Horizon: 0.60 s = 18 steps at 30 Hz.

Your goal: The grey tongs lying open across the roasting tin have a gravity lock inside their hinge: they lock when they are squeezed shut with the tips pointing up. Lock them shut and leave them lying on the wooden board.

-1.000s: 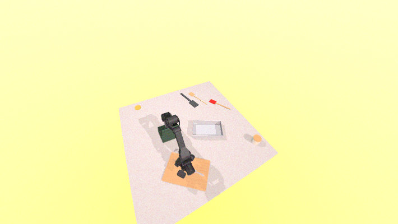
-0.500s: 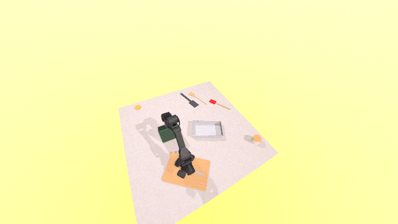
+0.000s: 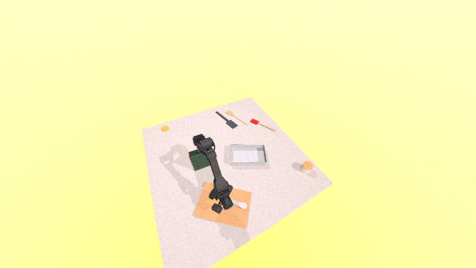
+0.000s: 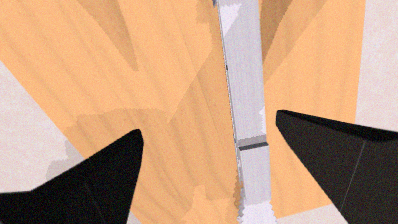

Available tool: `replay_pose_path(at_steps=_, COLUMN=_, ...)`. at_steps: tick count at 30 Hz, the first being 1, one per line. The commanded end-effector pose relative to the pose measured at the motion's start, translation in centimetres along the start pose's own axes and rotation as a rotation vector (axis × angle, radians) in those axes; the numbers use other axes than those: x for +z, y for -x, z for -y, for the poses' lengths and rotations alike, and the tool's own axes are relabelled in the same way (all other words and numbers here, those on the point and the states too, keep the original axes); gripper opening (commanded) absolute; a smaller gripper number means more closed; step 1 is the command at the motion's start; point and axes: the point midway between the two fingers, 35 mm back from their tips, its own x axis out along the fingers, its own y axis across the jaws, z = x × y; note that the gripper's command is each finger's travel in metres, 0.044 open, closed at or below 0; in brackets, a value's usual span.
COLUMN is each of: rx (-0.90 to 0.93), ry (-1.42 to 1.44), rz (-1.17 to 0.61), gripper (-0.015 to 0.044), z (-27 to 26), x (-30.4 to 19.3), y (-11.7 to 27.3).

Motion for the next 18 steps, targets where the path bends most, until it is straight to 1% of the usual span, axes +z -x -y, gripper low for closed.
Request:
replay_pose_path(at_steps=1, rx=0.0, ry=-0.001, rz=0.005, gripper=0.044, z=-0.6, x=0.9, y=1.3)
replay_pose_path(at_steps=4, rx=-0.005, ry=-0.006, rz=0.02, gripper=0.044, z=-2.0, x=3.5, y=4.2)
replay_pose_path(at_steps=7, rx=-0.02, ry=-0.004, rz=0.04, gripper=0.044, z=-3.3, x=7.2, y=7.4)
replay_pose_path(at_steps=12, rx=-0.044, ry=-0.01, rz=0.07, gripper=0.044, z=-4.4, x=13.0, y=11.2)
replay_pose_path(at_steps=14, rx=-0.049, ry=-0.01, rz=0.075, gripper=0.044, z=-4.5, x=14.0, y=11.7)
replay_pose_path(at_steps=18, rx=-0.049, ry=-0.01, rz=0.075, gripper=0.044, z=-4.5, x=14.0, y=11.7)
